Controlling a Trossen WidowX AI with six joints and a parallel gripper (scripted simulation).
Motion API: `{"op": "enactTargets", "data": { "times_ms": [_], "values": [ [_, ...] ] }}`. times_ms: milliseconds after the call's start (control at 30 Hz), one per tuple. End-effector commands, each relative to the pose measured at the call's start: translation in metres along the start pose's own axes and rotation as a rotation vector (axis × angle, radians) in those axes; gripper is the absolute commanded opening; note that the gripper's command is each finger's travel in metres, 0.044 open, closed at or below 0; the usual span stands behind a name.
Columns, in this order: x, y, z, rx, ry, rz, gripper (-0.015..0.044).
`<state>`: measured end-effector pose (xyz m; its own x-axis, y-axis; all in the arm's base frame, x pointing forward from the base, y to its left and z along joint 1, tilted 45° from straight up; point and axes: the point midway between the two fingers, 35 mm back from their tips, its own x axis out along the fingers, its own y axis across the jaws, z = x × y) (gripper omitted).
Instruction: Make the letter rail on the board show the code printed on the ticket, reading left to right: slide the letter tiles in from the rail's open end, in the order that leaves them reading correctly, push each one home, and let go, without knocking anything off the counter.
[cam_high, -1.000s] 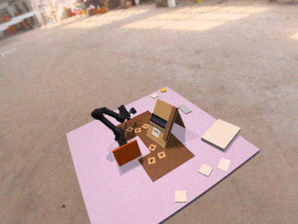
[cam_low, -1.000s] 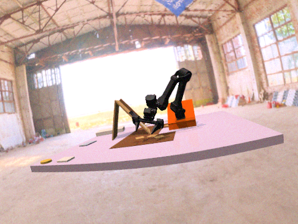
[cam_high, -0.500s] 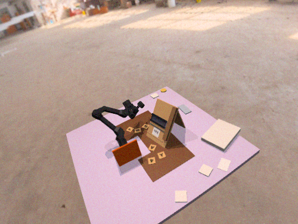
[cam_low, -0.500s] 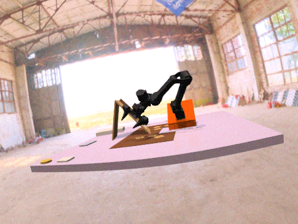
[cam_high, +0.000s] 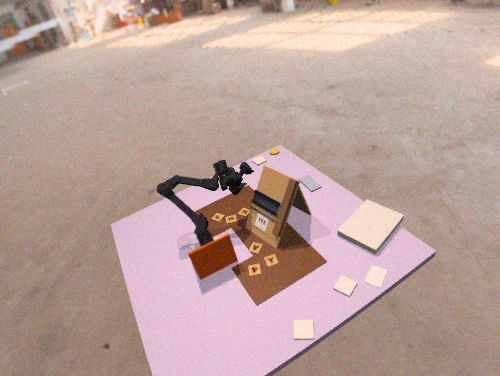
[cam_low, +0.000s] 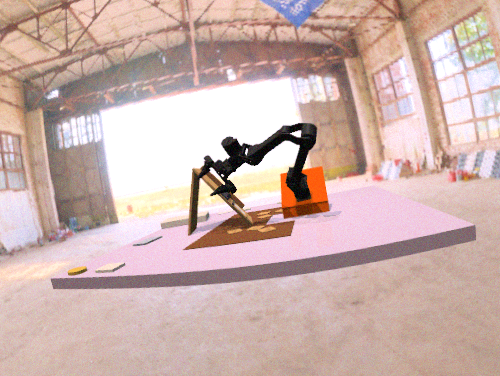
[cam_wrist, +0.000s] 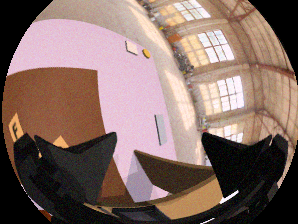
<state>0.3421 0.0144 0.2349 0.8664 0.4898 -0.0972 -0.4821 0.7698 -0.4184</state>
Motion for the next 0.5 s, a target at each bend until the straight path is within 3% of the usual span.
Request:
{"op": "enactTargets", "data": {
  "times_ms": [0, 300, 467],
  "values": [
    [-0.017, -0.026, -0.023, -0.011, 0.065, -0.051, 0.044],
    [-0.056, -0.064, -0.071, -0.001, 0.189, -0.122, 0.044],
    [-0.071, -0.059, -0.11, 0.096, 0.264, -0.093, 0.044]
  ]
}}
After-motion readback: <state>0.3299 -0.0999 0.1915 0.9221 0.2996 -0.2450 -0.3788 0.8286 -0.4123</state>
